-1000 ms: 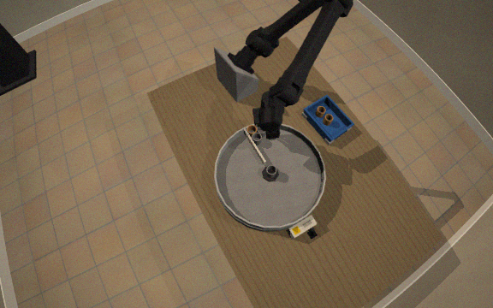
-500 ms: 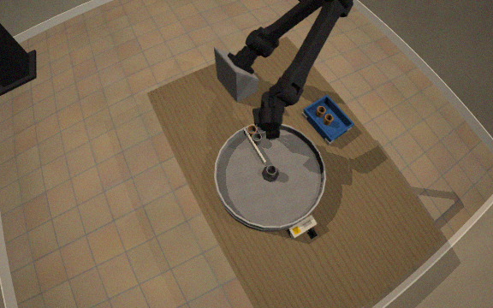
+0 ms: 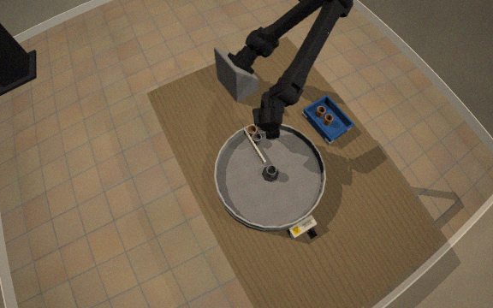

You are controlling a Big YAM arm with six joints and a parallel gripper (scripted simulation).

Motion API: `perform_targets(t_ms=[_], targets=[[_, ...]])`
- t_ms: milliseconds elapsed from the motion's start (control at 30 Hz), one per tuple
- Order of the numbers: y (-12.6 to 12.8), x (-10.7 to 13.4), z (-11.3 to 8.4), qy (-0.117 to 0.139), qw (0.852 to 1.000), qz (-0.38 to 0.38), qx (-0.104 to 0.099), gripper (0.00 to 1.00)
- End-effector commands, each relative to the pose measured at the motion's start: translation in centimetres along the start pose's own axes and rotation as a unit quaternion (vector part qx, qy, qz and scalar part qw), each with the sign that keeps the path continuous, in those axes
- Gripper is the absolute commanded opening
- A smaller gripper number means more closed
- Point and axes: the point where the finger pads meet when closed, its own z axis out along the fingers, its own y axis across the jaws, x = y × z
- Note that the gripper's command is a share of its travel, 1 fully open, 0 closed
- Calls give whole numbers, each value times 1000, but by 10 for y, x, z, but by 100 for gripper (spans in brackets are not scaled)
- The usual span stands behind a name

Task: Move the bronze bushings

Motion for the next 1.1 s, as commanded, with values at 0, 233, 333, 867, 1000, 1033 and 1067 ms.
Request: perform_targets(t_ms=[0,233,333,867,1000,1033,1067], targets=[[-1,-13,-2,-8,1000,-2,0,14],[-1,-13,-2,-8,1000,-2,0,14],[-1,-13,-2,-8,1000,-2,0,14],[1,-5,7,1,1000,-1,1,14],[-1,1,16,6,1000,3,0,14],[-1,1,17,6,1000,3,0,14],[-1,1,19,6,1000,3,0,14]])
